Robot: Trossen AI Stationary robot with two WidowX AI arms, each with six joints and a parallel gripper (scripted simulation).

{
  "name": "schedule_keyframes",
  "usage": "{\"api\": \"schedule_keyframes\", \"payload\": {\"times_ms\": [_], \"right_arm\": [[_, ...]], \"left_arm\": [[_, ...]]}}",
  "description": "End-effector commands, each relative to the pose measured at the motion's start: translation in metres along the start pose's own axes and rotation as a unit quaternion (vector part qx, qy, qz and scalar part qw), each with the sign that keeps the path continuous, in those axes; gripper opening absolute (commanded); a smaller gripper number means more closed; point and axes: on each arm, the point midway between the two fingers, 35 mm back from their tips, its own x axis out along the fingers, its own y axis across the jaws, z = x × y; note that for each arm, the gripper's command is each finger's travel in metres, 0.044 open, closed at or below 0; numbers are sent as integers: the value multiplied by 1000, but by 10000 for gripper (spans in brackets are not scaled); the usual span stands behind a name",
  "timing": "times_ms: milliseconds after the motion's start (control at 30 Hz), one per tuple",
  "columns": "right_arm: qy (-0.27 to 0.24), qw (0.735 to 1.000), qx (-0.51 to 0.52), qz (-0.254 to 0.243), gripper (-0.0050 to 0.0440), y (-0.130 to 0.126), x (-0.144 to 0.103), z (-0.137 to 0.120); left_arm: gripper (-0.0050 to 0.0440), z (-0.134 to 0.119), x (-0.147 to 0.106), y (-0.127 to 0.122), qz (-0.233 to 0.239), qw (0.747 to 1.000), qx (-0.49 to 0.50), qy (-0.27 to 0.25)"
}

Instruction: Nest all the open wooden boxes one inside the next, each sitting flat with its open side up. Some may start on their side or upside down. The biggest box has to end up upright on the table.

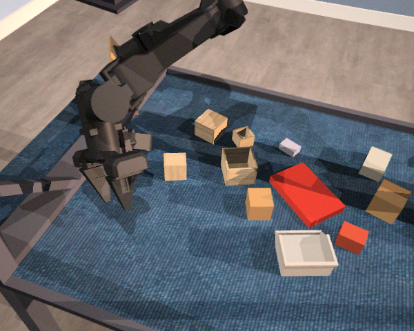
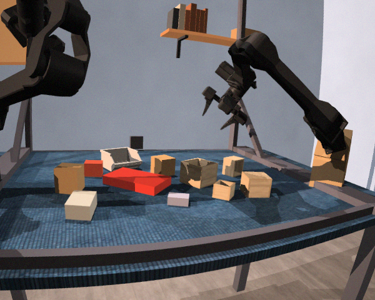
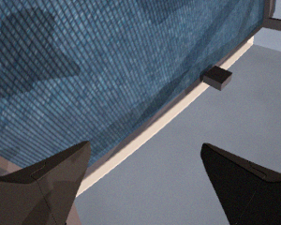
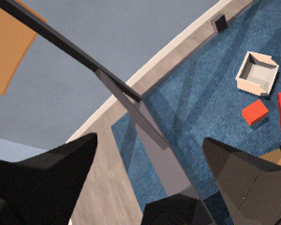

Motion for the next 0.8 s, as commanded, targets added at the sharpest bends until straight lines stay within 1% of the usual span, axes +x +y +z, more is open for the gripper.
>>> {"api": "schedule_keyframes", "payload": {"times_ms": [0,100,133,167,400,600,667,700,733,767], "right_arm": [[5,999,13,-30,400,-12,6,12],[6,999,16,-36,400,-15,8,13],[8,999,19,-41,400,-17,9,14],[12,998,25,-55,400,-24,12,17],[25,994,42,-93,400,-44,20,23],[38,990,56,-127,400,-62,26,27],[38,990,56,-127,400,-62,26,27],[40,989,59,-132,400,-65,27,27],[47,986,64,-146,400,-73,29,28],[49,985,66,-151,400,-76,30,28]], "left_arm": [[400,21,-2,-9,-19,999,50,9],[400,24,-2,-10,-20,998,61,8],[400,28,-2,-10,-21,995,95,7],[400,37,-1,-12,-23,995,96,6],[400,61,-1,-14,-28,985,172,-1],[400,83,-1,-15,-33,971,237,-9],[400,83,-1,-15,-33,971,237,-9],[400,87,-1,-15,-34,962,271,-12],[400,96,-1,-15,-36,961,273,-15],[400,99,-1,-15,-36,958,285,-16]]}}
